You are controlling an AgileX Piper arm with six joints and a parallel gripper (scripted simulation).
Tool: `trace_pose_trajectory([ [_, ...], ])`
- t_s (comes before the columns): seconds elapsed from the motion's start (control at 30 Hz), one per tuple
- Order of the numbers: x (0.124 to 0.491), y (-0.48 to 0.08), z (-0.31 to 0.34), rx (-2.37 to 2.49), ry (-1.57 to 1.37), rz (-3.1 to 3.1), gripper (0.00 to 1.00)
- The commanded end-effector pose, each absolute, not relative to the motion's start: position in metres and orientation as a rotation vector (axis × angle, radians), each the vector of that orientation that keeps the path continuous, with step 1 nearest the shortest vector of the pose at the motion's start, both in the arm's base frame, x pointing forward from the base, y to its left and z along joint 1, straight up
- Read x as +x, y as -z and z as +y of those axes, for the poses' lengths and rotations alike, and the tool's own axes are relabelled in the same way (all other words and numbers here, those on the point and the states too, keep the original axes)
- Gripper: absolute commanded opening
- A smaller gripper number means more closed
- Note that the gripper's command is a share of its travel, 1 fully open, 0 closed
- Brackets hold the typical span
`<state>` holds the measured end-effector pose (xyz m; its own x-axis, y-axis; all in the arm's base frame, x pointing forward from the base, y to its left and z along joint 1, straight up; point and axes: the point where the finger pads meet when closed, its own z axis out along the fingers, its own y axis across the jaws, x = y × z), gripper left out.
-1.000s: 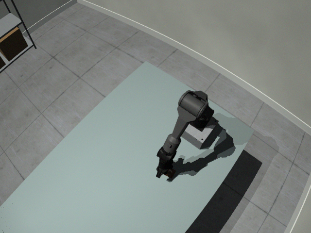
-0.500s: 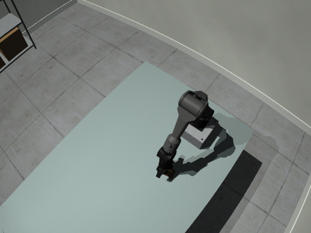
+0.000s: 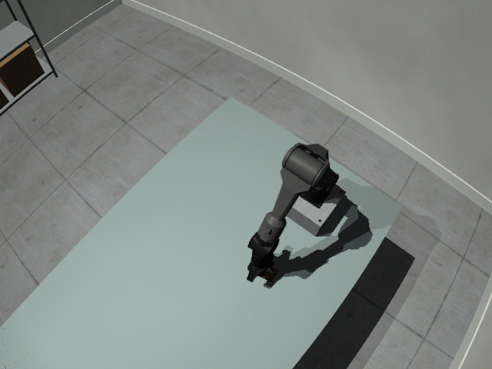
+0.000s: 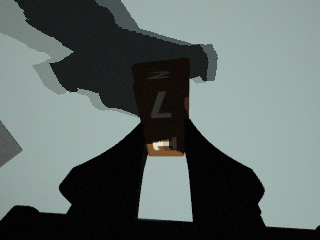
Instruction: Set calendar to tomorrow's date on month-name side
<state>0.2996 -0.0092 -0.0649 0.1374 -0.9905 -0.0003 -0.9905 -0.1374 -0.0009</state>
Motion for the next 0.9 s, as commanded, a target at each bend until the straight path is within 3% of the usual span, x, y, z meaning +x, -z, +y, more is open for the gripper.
trace_pose_trajectory([
  [0.0,0.2994,0.0650,-0.0091,-2.369,0.001,2.062,0.38],
  [0.23,0.2994,0.0650,-0.0091,-2.369,0.001,2.062,0.48],
  [0.27,0.2994,0.0650,-0.0091,-2.369,0.001,2.062,0.54],
  [0.4,0.2994,0.0650,-0.0091,-2.369,0.001,2.062,0.54],
  [0.53,0.2994,0.0650,-0.0091,-2.369,0.001,2.062,0.64],
  [0.87,0.2995,0.0645,-0.0091,-2.369,0.002,2.062,0.64],
])
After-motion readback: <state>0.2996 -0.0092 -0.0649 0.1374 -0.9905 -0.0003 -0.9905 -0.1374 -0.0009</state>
